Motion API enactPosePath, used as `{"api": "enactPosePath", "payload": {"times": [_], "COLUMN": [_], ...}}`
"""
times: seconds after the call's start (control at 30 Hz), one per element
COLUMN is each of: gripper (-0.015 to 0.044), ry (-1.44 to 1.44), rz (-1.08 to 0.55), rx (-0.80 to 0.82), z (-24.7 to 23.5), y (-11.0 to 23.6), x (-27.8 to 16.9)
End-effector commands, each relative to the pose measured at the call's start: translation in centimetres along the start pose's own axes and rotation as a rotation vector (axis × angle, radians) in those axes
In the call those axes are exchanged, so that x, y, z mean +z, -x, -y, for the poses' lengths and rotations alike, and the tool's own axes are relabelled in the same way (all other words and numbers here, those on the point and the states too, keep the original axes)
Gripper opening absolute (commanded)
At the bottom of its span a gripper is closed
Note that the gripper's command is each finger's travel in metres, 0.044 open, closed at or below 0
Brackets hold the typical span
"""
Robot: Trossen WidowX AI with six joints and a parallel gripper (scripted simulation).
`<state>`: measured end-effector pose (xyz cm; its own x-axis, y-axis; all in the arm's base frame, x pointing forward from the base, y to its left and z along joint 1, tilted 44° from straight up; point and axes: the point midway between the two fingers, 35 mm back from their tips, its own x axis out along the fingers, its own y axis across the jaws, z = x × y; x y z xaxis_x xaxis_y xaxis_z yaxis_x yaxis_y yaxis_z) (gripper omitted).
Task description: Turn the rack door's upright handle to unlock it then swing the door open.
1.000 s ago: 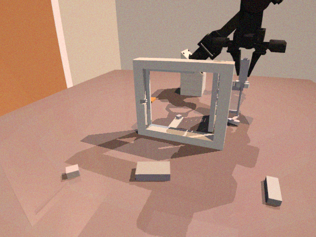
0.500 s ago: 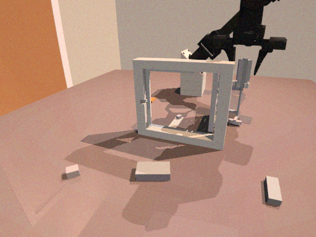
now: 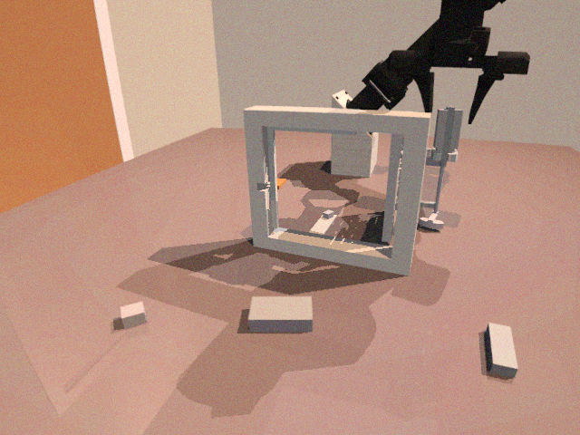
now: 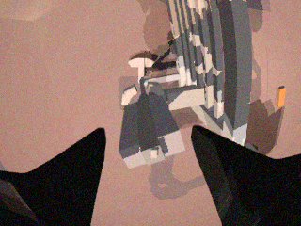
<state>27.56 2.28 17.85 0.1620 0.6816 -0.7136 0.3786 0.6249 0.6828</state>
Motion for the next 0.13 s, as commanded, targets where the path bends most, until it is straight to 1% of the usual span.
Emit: {"api": "enactPosePath", "payload": {"times": [0.0,0.1], "gripper": [0.0282,0.0282], "ry": [0.006,0.006], "rz": [0.006,0.006], "rx": [-0.005,-0.005], "z": [0.0,0.01], "y": [0.67,1.09], "x": [0.15,0.14]}}
